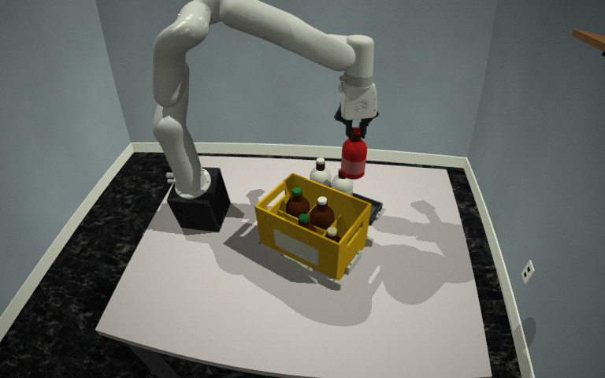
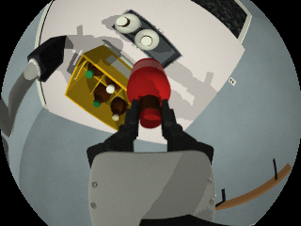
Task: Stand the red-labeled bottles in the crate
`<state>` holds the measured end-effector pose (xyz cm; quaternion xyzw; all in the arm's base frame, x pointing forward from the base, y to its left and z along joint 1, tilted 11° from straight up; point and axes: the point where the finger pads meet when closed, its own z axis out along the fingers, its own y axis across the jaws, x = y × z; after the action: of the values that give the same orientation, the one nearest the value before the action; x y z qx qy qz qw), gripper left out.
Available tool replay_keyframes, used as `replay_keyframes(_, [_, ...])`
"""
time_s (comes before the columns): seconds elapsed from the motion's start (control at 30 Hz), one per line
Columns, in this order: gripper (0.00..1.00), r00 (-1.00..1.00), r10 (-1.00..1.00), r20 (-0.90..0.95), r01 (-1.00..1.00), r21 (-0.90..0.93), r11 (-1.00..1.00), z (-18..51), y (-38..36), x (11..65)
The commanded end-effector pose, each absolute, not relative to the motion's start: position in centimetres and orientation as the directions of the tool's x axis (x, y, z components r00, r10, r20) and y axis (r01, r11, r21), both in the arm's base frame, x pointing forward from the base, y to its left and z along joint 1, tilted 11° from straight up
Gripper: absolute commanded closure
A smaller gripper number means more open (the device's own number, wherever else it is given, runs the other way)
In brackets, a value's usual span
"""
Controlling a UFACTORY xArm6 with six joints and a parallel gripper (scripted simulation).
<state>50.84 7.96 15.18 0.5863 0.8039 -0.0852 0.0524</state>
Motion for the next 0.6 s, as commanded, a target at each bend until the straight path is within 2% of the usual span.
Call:
replay_keyframes(0.0, [1.0,-0.307,0.934,-0.185,0.952,-0.069,0.299,15.5,7.7,50.4])
replay_keyframes(0.57, [1.0,-0.307,0.934,-0.185,0.952,-0.069,0.299,15.8,6.0,47.6])
